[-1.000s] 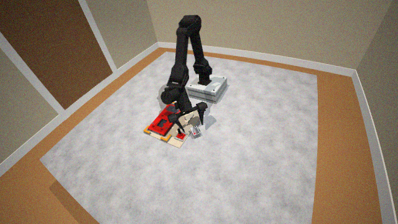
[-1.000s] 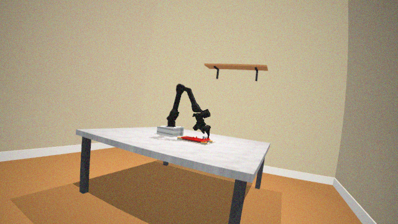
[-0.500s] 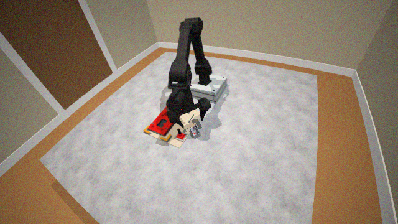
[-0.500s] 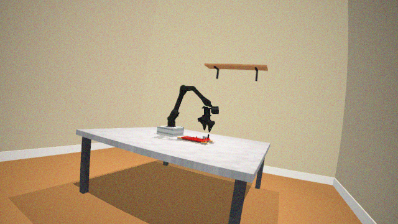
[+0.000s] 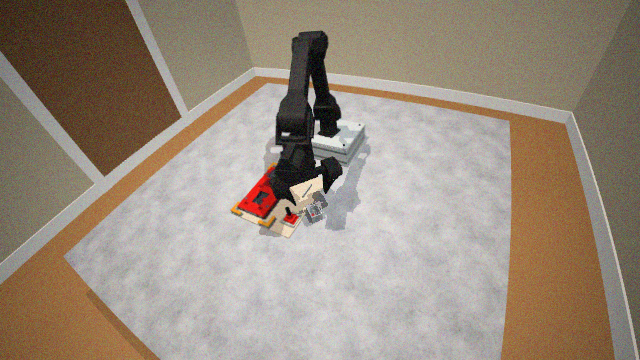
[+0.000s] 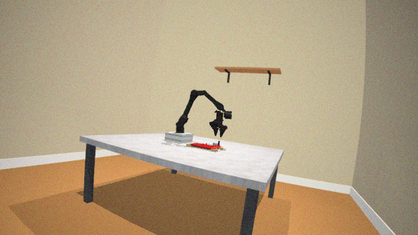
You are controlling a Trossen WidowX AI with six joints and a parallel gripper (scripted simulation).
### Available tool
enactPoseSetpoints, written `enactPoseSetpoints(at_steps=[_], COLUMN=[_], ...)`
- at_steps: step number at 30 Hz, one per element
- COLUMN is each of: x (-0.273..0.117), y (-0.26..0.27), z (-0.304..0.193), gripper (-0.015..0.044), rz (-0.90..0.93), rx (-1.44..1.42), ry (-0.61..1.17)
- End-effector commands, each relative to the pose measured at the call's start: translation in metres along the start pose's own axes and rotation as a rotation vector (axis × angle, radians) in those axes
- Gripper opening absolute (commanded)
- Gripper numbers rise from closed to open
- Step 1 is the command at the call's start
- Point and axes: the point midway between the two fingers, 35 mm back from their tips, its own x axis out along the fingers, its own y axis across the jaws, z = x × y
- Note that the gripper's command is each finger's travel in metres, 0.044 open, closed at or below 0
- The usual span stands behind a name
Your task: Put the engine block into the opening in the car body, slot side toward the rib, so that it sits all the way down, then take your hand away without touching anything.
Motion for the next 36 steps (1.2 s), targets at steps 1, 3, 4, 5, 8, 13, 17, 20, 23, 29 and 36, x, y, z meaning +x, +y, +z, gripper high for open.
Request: enactPoseSetpoints(at_steps=[1, 3, 4, 5, 8, 13, 17, 20, 23, 29, 36], x=[0.026, 0.026, 0.026, 0.026, 0.034, 0.041, 0.041, 0.045, 0.050, 0.060, 0.068], y=[-0.004, -0.004, -0.004, -0.004, -0.004, -0.004, -0.004, -0.004, -0.004, -0.005, -0.005], z=[0.006, 0.006, 0.006, 0.006, 0.006, 0.007, 0.007, 0.007, 0.007, 0.007, 0.008], gripper=[0.0440, 0.0440, 0.0440, 0.0440, 0.0440, 0.0440, 0.0440, 0.0440, 0.0440, 0.0440, 0.0440], rz=[-0.016, -0.016, -0.016, -0.016, -0.016, -0.016, -0.016, -0.016, -0.016, -0.016, -0.016], rx=[0.005, 0.005, 0.005, 0.005, 0.005, 0.005, 0.005, 0.005, 0.005, 0.005, 0.005], ry=[-0.033, -0.033, -0.033, -0.033, -0.033, -0.034, -0.034, -0.034, -0.034, -0.034, -0.034])
